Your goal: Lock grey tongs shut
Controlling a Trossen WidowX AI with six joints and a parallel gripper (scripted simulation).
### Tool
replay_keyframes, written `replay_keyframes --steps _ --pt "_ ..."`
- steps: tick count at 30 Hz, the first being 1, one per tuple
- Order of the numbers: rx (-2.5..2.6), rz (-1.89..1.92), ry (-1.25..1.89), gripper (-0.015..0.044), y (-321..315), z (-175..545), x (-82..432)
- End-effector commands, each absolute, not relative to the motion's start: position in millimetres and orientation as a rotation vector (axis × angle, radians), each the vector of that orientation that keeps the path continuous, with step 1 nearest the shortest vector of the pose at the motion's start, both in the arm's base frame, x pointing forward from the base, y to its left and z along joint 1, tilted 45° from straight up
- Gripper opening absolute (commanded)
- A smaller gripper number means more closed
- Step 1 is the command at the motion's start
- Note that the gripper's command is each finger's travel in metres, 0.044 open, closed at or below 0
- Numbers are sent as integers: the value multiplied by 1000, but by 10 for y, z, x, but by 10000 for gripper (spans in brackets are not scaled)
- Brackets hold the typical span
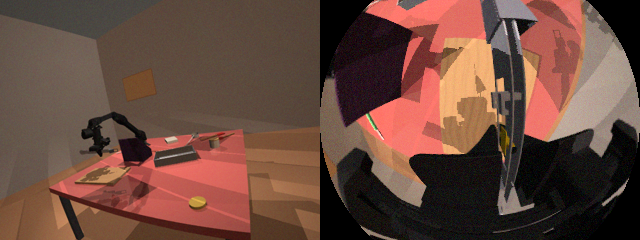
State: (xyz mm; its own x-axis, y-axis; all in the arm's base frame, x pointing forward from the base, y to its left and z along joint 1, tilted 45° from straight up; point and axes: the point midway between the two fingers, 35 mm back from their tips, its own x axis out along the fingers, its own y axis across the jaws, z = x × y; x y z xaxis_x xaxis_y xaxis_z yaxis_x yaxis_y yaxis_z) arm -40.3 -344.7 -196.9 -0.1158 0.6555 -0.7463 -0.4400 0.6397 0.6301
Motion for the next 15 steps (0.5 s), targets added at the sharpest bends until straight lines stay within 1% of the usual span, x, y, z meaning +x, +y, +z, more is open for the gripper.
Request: replay_keyframes --steps 1,15 --pt "166 975 1474 -150 -3439 -2005 -379" --pt "18 1074 1765 -150 -3422 -2124 -314"
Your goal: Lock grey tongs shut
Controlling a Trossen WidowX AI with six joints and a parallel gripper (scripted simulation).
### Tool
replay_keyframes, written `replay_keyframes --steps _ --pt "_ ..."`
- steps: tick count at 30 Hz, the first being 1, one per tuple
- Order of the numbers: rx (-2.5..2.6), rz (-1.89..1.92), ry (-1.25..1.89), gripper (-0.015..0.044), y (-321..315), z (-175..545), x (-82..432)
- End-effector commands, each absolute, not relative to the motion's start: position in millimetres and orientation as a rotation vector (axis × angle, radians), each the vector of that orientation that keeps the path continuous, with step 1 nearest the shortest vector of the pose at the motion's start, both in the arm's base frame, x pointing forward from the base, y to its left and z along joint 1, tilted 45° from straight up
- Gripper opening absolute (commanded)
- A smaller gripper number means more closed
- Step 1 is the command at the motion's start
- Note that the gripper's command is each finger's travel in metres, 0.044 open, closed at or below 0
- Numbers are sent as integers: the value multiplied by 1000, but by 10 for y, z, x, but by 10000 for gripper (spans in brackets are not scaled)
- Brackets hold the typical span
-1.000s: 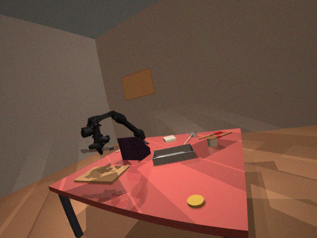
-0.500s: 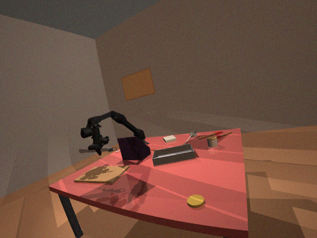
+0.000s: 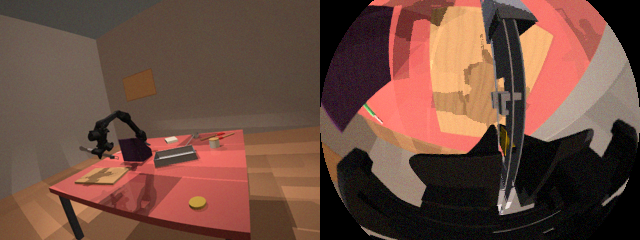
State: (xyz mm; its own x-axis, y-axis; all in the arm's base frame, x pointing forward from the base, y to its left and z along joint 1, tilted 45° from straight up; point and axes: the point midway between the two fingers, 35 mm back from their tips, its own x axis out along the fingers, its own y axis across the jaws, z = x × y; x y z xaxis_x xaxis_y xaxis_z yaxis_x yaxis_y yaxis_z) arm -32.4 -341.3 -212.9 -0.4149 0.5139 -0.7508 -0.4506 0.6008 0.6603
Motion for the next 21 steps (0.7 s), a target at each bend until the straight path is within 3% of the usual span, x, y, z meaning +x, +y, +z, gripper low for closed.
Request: replay_keyframes --steps 1,21 --pt "6 1079 1786 -150 -3420 -2127 -309" --pt "-259 1114 2205 -150 -3370 -2047 -171"
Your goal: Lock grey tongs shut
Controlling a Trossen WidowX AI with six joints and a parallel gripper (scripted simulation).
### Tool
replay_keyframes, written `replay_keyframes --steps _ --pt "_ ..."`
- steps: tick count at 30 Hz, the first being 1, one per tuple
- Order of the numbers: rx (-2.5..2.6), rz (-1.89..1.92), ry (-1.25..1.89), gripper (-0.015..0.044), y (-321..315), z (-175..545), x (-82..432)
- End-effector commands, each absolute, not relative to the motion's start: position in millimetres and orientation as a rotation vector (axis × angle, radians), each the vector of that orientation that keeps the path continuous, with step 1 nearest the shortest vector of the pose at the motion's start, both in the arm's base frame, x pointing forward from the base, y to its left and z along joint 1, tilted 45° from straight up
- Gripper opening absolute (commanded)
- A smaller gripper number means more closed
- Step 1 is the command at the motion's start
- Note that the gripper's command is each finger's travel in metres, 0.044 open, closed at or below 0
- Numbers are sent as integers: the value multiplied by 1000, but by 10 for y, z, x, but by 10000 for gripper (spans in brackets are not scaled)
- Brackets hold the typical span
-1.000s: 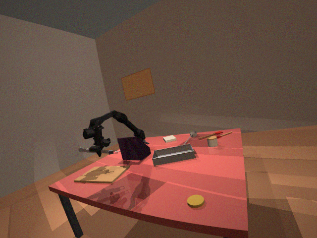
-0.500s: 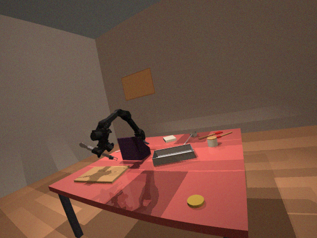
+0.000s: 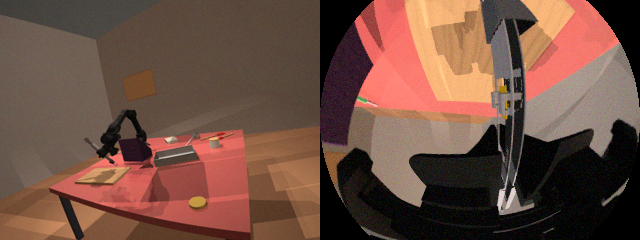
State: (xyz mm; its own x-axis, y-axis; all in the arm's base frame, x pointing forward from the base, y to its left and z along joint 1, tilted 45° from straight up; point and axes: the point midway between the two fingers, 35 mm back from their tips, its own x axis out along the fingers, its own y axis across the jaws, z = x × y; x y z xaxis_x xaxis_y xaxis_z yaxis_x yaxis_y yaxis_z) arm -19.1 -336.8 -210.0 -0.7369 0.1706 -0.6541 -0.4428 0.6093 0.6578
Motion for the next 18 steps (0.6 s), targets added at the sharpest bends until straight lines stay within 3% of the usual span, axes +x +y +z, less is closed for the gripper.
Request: replay_keyframes --steps 1,18 --pt "-274 1113 2226 -150 -3366 -2035 -163" --pt "-420 1078 2419 -150 -3305 -1892 -79"
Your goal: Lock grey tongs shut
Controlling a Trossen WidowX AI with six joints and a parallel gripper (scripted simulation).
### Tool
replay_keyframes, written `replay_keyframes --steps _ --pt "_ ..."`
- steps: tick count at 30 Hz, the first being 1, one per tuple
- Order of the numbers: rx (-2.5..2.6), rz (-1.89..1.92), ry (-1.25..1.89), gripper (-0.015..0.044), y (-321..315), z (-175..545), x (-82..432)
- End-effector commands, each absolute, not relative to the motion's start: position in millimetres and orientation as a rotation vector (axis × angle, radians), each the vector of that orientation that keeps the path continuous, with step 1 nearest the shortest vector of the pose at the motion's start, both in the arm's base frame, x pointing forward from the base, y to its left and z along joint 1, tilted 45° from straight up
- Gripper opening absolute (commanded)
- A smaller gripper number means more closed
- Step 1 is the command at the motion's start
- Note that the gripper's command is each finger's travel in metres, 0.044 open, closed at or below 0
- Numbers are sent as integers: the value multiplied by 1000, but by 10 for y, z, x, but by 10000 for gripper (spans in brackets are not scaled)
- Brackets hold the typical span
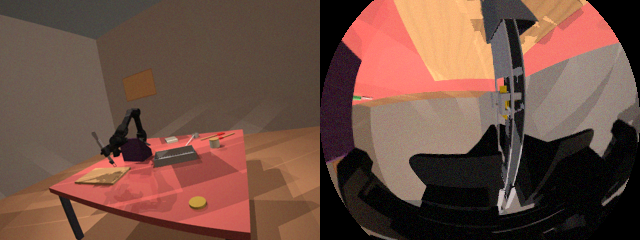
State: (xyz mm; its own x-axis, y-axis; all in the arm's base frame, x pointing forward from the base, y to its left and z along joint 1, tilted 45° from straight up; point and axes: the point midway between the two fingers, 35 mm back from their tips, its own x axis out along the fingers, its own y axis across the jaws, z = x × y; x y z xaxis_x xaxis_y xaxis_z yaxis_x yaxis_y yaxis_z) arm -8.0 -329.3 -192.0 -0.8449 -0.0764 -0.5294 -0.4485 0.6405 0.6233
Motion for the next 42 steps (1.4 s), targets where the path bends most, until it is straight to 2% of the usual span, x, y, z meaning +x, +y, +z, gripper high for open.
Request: replay_keyframes --steps 1,31,42 --pt "-420 1078 2419 -150 -3305 -1892 -79" --pt "-417 1079 2415 -150 -3307 -1895 -81" --pt "-273 1106 2228 -150 -3369 -2035 -165"
